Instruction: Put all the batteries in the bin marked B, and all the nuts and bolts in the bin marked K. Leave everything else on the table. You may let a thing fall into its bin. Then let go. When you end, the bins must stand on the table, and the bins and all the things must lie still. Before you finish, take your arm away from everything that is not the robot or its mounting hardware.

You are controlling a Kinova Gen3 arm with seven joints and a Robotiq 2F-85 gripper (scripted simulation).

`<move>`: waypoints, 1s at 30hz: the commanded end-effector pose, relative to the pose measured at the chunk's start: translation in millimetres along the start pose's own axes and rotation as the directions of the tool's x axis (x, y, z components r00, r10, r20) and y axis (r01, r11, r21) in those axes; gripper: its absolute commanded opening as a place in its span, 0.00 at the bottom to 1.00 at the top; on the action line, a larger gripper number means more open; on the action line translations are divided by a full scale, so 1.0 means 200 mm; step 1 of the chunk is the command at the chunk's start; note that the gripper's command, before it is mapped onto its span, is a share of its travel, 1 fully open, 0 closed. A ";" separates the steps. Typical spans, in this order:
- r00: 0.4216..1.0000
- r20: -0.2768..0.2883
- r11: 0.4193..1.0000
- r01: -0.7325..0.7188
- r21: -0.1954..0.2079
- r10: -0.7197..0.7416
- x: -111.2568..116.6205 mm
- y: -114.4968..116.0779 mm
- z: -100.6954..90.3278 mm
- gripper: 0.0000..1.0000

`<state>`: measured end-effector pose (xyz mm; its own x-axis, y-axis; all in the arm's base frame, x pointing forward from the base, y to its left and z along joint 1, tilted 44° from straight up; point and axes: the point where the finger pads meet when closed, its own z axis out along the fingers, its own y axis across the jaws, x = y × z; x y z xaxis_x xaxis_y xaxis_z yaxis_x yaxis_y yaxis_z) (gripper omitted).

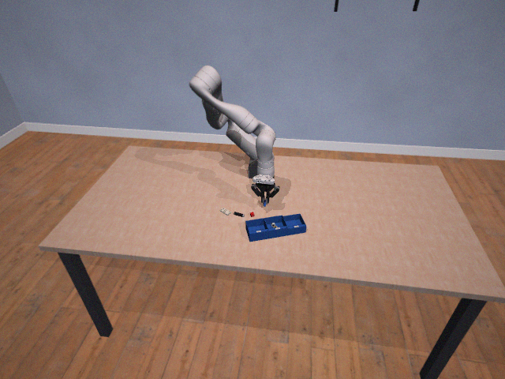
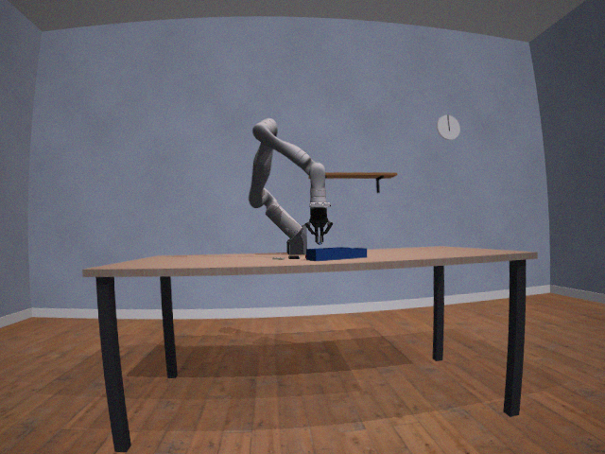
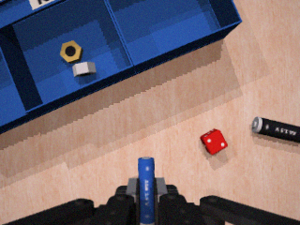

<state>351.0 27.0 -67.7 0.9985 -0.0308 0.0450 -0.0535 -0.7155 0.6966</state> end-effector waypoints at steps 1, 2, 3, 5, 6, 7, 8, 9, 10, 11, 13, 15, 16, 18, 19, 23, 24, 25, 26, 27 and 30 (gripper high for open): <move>1.000 -0.002 1.000 -0.001 0.002 0.001 0.00 0.00 -0.01 0.05; 1.000 -0.002 1.000 -0.001 0.002 0.001 0.00 0.00 -0.01 0.05; 1.000 -0.002 1.000 -0.001 0.002 0.001 0.00 0.00 -0.01 0.05; 1.000 -0.002 1.000 -0.001 0.002 0.001 0.00 0.00 -0.01 0.05; 1.000 -0.002 1.000 -0.001 0.002 0.001 0.00 0.00 -0.01 0.05; 1.000 -0.002 1.000 -0.001 0.002 0.001 0.00 0.00 -0.01 0.05; 1.000 -0.002 1.000 0.000 0.002 0.000 0.00 0.00 -0.01 0.05; 1.000 -0.002 1.000 -0.001 0.002 0.001 0.00 0.00 -0.03 0.05; 1.000 -0.002 1.000 -0.001 0.002 0.001 0.00 0.00 -0.04 0.05; 1.000 -0.002 1.000 -0.001 0.002 0.001 0.00 0.00 -0.04 0.05; 1.000 -0.002 1.000 -0.001 0.002 0.001 0.00 0.00 -0.04 0.05; 1.000 -0.002 1.000 -0.001 0.002 0.001 0.02 -0.03 -0.04 0.05; 1.000 -0.002 1.000 -0.001 0.002 0.001 0.02 -0.03 -0.04 0.05; 1.000 -0.002 1.000 -0.001 0.002 0.001 0.04 -0.08 -0.04 0.05; 1.000 -0.002 1.000 -0.001 0.002 0.001 0.06 -0.11 -0.04 0.05; 1.000 -0.002 1.000 -0.001 0.002 0.001 0.11 -0.22 -0.04 0.05; 1.000 -0.002 1.000 -0.001 0.002 0.001 0.12 -0.24 -0.04 0.05; 1.000 -0.002 1.000 -0.001 0.002 0.001 0.13 -0.27 -0.04 0.05; 1.000 -0.002 1.000 -0.001 0.002 0.001 0.15 -0.30 -0.04 0.05; 1.000 -0.002 1.000 -0.001 0.002 0.001 0.16 -0.33 -0.04 0.05; 0.995 -0.002 0.995 -0.100 0.003 0.100 0.19 -0.38 -0.04 0.05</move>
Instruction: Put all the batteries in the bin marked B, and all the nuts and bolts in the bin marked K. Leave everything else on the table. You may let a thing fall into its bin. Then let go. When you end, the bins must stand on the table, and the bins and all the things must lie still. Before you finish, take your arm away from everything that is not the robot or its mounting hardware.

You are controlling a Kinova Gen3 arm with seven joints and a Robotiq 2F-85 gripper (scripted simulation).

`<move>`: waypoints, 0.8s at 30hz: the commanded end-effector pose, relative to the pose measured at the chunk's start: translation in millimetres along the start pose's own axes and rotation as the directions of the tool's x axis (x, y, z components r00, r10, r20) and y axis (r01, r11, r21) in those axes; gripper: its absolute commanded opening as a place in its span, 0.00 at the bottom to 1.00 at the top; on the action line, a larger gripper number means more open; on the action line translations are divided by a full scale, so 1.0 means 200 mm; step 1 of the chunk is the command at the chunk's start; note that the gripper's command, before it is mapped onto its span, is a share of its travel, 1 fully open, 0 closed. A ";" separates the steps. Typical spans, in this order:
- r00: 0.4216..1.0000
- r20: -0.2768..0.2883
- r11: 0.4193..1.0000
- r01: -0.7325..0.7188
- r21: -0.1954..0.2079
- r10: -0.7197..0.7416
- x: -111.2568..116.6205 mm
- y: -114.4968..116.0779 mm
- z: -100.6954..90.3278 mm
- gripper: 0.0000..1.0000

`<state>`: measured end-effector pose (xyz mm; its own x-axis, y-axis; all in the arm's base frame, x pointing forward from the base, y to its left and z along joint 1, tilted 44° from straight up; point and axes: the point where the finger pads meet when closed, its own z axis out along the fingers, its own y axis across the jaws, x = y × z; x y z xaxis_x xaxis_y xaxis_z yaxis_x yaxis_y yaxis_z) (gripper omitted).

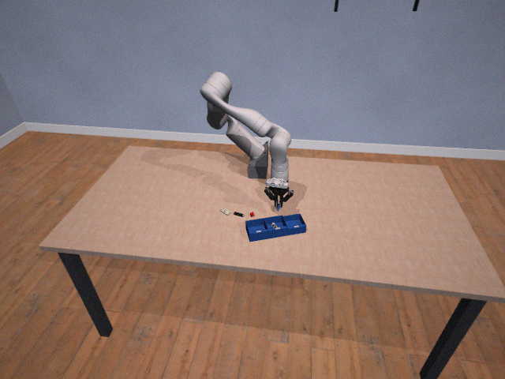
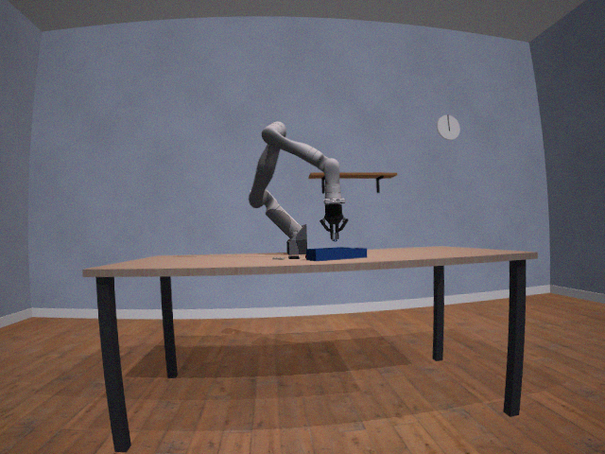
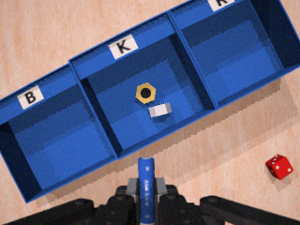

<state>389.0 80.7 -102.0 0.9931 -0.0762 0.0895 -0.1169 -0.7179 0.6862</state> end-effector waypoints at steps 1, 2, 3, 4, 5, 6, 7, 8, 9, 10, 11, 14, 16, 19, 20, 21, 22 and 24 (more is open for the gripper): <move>0.996 -0.003 0.996 -0.087 -0.006 0.087 0.02 -0.09 0.02 0.05; 0.996 -0.003 0.996 -0.087 -0.006 0.087 0.02 -0.09 0.02 0.05; 0.996 -0.003 0.996 -0.087 -0.006 0.087 0.02 -0.09 0.02 0.05; 0.991 -0.003 0.991 -0.137 -0.005 0.137 0.03 -0.12 0.02 0.05; 0.983 -0.003 0.983 -0.186 -0.005 0.186 0.04 -0.14 0.02 0.05; 0.972 -0.003 0.972 -0.235 -0.005 0.235 0.06 -0.17 0.02 0.05; 0.959 -0.004 0.959 -0.283 -0.005 0.283 0.07 -0.20 0.02 0.05; 0.944 -0.004 0.944 -0.331 -0.005 0.331 0.08 -0.23 0.02 0.05; 0.926 -0.004 0.926 -0.377 -0.005 0.377 0.09 -0.26 0.02 0.05; 0.906 -0.004 0.906 -0.423 -0.004 0.423 0.10 -0.28 0.02 0.05; 0.884 -0.005 0.884 -0.468 -0.004 0.468 0.11 -0.31 0.02 0.05; 0.804 -0.005 0.804 -0.595 -0.003 0.595 0.14 -0.38 0.02 0.05; 0.740 -0.005 0.740 -0.672 -0.003 0.672 0.14 -0.38 0.02 0.05; 0.670 -0.006 0.670 -0.743 -0.002 0.743 0.14 -0.38 0.02 0.05; 0.670 -0.006 0.670 -0.743 -0.002 0.743 0.14 -0.38 0.02 0.05; 0.632 -0.006 0.632 -0.775 -0.002 0.775 0.14 -0.38 0.02 0.05; 0.592 -0.006 0.592 -0.806 -0.002 0.806 0.14 -0.38 0.02 0.05; 0.509 -0.006 0.509 -0.861 -0.001 0.861 0.14 -0.38 0.02 0.05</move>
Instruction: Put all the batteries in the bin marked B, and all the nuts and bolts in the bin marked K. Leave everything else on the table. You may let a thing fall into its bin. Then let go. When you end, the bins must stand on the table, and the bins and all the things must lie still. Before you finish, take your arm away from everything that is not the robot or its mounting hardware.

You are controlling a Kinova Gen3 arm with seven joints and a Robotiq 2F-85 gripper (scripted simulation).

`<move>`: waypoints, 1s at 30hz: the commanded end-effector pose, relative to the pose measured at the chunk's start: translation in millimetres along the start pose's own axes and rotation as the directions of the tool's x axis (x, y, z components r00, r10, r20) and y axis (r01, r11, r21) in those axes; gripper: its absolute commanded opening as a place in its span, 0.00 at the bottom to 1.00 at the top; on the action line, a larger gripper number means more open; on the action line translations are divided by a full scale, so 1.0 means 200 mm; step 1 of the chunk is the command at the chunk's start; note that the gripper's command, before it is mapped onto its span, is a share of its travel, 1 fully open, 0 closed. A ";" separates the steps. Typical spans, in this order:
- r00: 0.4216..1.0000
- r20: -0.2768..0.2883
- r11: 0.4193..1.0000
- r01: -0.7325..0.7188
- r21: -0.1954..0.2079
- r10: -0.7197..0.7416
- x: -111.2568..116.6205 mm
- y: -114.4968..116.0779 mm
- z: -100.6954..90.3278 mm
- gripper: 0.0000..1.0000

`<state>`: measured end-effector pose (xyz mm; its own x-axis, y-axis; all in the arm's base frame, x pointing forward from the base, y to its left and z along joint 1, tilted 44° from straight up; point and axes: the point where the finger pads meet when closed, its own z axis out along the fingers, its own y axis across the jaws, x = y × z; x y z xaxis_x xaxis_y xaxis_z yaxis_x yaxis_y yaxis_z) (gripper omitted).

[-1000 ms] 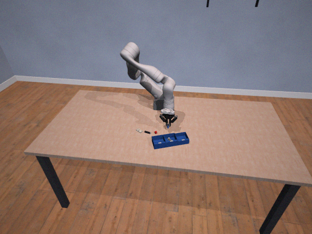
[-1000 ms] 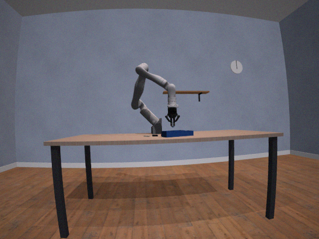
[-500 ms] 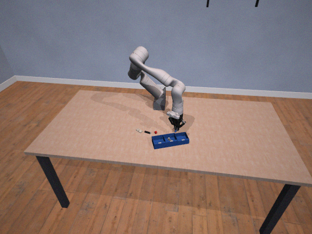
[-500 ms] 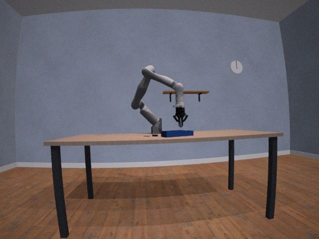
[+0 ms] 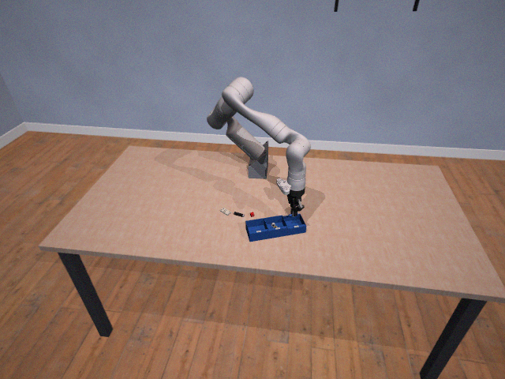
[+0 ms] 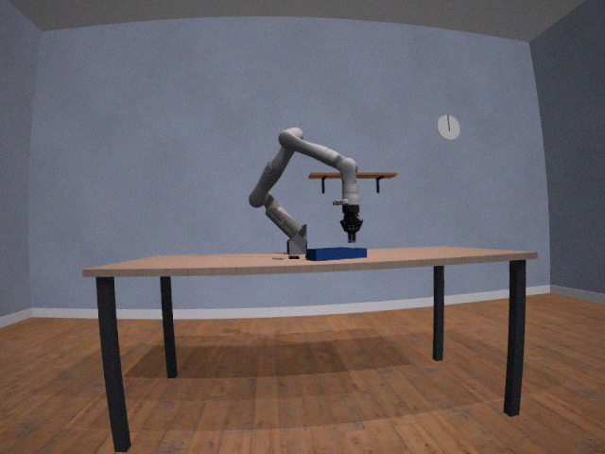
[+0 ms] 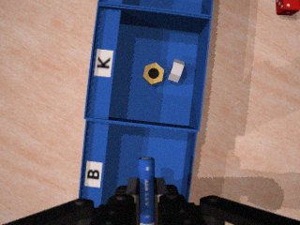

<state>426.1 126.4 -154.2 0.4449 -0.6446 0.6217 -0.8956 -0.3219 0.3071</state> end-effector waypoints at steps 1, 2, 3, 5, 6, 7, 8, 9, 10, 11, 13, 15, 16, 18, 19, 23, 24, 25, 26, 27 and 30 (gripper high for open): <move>0.996 -0.008 0.996 -0.094 0.009 0.094 -0.01 0.00 -0.01 0.05; 0.992 -0.007 0.992 -0.130 0.009 0.130 -0.01 0.00 -0.01 0.05; 0.992 -0.007 0.992 -0.130 0.009 0.130 -0.01 0.00 -0.01 0.05; 0.992 -0.007 0.992 -0.130 0.009 0.130 -0.02 0.00 -0.01 0.05; 0.992 -0.007 0.992 -0.130 0.009 0.130 -0.02 0.00 -0.01 0.05; 0.992 -0.007 0.992 -0.130 0.009 0.130 -0.02 0.00 -0.01 0.05; 0.992 -0.007 0.992 -0.130 0.009 0.130 -0.02 0.00 -0.01 0.05; 0.992 -0.007 0.992 -0.130 0.009 0.130 -0.02 0.00 -0.01 0.05; 0.992 -0.007 0.992 -0.130 0.009 0.130 -0.02 0.00 -0.01 0.05; 0.992 -0.007 0.992 -0.130 0.009 0.130 -0.02 0.00 -0.01 0.05; 0.992 -0.007 0.992 -0.130 0.009 0.130 -0.02 0.00 -0.01 0.05; 0.992 -0.007 0.992 -0.130 0.009 0.130 -0.02 0.00 -0.01 0.05; 0.992 -0.007 0.992 -0.130 0.009 0.130 -0.02 0.00 -0.01 0.05; 0.992 -0.007 0.992 -0.130 0.009 0.130 -0.01 0.00 -0.01 0.05; 0.992 -0.007 0.992 -0.130 0.009 0.130 -0.01 0.00 -0.01 0.05; 0.992 -0.007 0.992 -0.130 0.009 0.130 -0.01 0.00 0.02 0.05; 0.992 -0.007 0.992 -0.130 0.009 0.130 -0.01 0.00 0.03 0.05; 0.992 -0.007 0.992 -0.130 0.009 0.130 -0.01 0.00 0.04 0.05; 0.992 -0.007 0.992 -0.130 0.009 0.130 -0.01 0.00 0.05 0.05; 0.992 -0.007 0.992 -0.130 0.009 0.130 -0.01 0.00 0.06 0.05; 0.992 -0.007 0.992 -0.130 0.009 0.130 -0.01 0.00 0.07 0.05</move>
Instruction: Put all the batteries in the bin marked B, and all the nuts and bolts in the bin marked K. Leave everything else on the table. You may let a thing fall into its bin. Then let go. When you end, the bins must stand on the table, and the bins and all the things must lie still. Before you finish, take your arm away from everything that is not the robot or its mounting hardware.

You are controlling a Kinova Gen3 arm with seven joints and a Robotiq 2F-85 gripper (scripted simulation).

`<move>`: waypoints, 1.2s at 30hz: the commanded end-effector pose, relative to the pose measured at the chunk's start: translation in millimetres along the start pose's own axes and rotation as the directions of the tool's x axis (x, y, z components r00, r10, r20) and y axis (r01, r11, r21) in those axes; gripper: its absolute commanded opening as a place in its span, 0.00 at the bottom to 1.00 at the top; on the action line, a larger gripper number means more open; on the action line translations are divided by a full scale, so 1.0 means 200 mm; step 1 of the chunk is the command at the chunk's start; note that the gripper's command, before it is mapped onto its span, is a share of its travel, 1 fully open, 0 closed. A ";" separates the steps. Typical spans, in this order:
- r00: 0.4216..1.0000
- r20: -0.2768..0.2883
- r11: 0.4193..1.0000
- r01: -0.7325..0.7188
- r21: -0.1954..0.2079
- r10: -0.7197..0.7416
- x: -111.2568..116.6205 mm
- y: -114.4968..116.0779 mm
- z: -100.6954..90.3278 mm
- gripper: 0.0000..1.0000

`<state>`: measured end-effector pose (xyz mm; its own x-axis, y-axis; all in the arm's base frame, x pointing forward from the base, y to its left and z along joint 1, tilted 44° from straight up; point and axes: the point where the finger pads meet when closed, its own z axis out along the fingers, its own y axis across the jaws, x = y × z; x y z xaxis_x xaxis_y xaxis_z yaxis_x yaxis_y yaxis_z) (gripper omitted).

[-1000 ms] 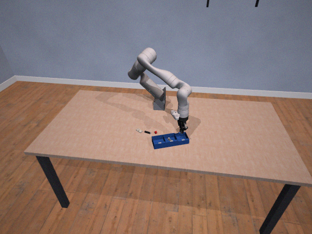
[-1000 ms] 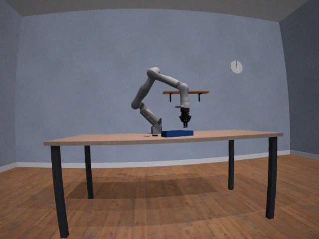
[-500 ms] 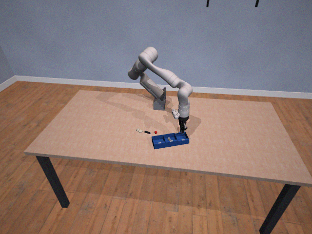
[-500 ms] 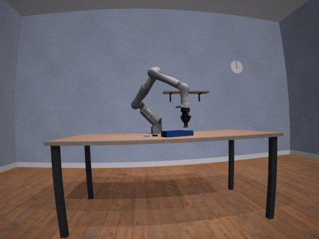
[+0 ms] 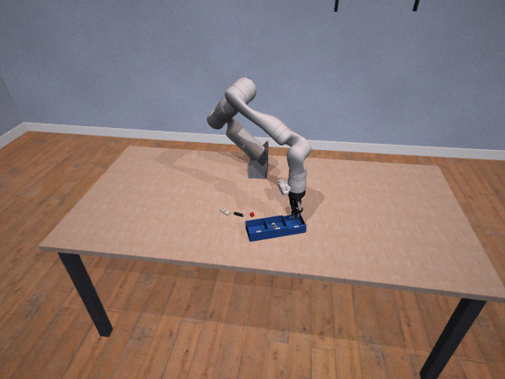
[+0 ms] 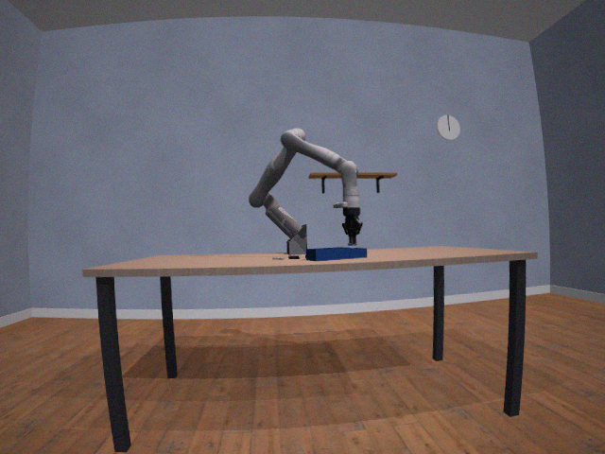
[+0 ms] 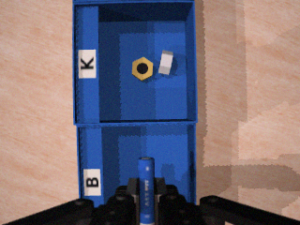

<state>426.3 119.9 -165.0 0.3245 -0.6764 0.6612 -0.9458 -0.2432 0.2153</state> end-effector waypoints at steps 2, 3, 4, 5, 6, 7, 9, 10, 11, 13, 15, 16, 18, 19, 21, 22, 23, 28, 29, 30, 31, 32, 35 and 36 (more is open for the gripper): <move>1.000 -0.001 1.000 0.001 -0.002 -0.001 0.00 0.00 0.03 0.05; 1.000 -0.001 1.000 0.001 -0.002 -0.001 0.00 0.00 0.04 0.05; 1.000 -0.001 1.000 0.001 -0.002 -0.001 0.00 0.00 0.05 0.05; 1.000 -0.001 1.000 0.001 -0.002 -0.001 0.00 0.00 0.06 0.05; 1.000 -0.001 1.000 0.001 -0.002 -0.001 0.00 0.00 0.07 0.05; 1.000 -0.001 1.000 0.001 -0.002 -0.001 0.00 0.00 0.08 0.05; 1.000 -0.001 1.000 0.001 -0.002 -0.001 0.00 0.00 0.10 0.05; 1.000 -0.001 1.000 0.001 -0.002 -0.001 0.00 0.00 0.11 0.05; 1.000 -0.001 1.000 0.001 -0.002 -0.001 0.00 0.00 0.12 0.05; 1.000 -0.001 1.000 0.001 -0.002 -0.001 0.00 0.00 0.14 0.05; 1.000 -0.001 1.000 0.001 -0.002 -0.001 0.00 0.00 0.16 0.05; 1.000 -0.001 1.000 0.001 -0.002 -0.001 0.00 0.00 0.16 0.05; 1.000 -0.001 1.000 0.001 -0.002 -0.001 0.00 0.00 0.17 0.05; 1.000 -0.001 1.000 0.001 -0.002 -0.001 0.00 0.00 0.18 0.05; 1.000 -0.001 1.000 0.001 -0.002 -0.001 0.00 0.00 0.19 0.05; 1.000 -0.001 1.000 0.001 -0.002 -0.001 0.00 0.01 0.19 0.05; 1.000 -0.001 1.000 0.001 -0.002 -0.001 0.00 0.01 0.19 0.05; 1.000 -0.001 1.000 0.001 -0.002 -0.001 0.00 0.01 0.19 0.05; 1.000 -0.001 1.000 0.001 -0.002 -0.001 0.00 0.01 0.19 0.05; 1.000 -0.001 1.000 0.001 -0.002 -0.001 0.00 0.01 0.19 0.05; 1.000 -0.001 1.000 0.001 -0.002 -0.001 0.00 0.01 0.19 0.05; 1.000 -0.001 1.000 0.001 -0.002 -0.001 0.00 0.00 0.19 0.05; 1.000 -0.001 1.000 0.001 -0.002 -0.001 0.00 0.00 0.19 0.24; 1.000 -0.001 1.000 0.001 -0.002 -0.001 0.00 0.00 0.19 0.24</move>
<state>425.5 92.5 -191.7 0.3251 -0.6751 0.6622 -0.9456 -0.2408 0.2187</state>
